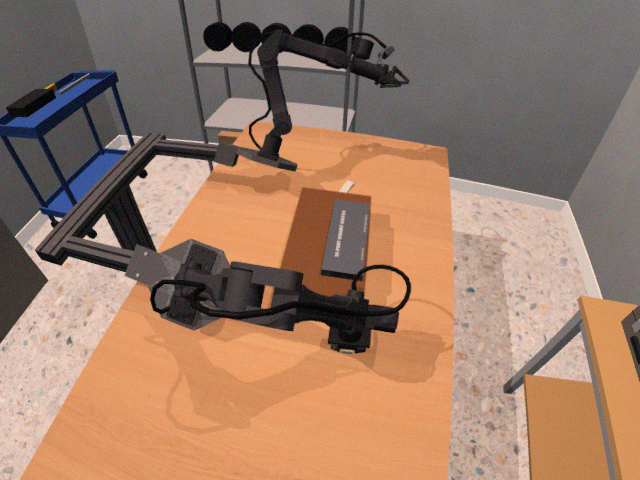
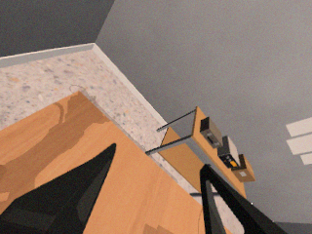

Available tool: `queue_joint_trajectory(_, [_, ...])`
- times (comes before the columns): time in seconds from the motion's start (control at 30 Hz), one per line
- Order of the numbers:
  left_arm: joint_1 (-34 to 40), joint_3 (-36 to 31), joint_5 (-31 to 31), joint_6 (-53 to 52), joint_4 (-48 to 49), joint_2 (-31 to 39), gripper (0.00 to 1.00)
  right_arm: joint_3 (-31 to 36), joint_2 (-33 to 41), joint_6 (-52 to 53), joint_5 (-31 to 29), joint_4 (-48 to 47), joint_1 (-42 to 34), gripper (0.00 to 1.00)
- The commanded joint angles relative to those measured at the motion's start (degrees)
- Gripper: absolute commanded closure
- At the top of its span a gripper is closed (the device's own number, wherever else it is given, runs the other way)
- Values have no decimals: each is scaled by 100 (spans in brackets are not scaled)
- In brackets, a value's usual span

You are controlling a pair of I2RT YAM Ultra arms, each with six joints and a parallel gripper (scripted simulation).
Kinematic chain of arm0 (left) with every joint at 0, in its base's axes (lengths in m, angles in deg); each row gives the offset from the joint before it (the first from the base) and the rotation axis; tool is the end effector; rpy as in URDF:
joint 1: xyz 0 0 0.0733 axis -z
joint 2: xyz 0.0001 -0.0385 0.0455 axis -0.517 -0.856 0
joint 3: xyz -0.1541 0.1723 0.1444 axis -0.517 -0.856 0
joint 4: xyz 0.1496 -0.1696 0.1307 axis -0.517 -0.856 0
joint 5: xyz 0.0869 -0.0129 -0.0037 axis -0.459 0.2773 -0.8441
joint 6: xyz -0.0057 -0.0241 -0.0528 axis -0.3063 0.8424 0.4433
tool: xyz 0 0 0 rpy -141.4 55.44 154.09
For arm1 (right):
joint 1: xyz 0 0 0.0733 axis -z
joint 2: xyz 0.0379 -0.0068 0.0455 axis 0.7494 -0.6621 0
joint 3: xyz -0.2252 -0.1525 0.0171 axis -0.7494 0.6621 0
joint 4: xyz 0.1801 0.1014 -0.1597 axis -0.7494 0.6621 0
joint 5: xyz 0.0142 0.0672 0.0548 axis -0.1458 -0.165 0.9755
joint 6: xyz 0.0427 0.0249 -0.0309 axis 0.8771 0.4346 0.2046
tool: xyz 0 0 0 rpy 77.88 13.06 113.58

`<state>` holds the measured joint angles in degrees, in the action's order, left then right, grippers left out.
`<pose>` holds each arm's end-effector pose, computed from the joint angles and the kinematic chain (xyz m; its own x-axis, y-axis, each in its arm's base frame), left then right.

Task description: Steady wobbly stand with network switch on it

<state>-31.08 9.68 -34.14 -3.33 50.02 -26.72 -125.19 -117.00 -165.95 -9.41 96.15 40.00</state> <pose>0.2445 0.0007 0.4098 0.0096 -0.0044 -0.9999 0.0028 1.0000 -0.0044 0.3964 0.0385 0.1126 0.0648 -0.8540 0.5163 -0.9541 -0.2047 -0.2188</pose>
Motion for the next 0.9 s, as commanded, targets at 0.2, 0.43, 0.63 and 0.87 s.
queue_joint_trajectory(0.2, [23,178,111,-62,136,111,0,-178,235,-18,83,18,-140,58])
queue_joint_trajectory(0.43, [23,178,111,-62,136,111,0,-202,274,115,15,226,-183,58])
queue_joint_trajectory(0.63, [23,178,111,-62,136,111,0,-187,308,125,65,253,-208,58])
queue_joint_trajectory(0.87, [23,178,111,-62,136,111,0,-271,547,351,-99,775,-373,58])
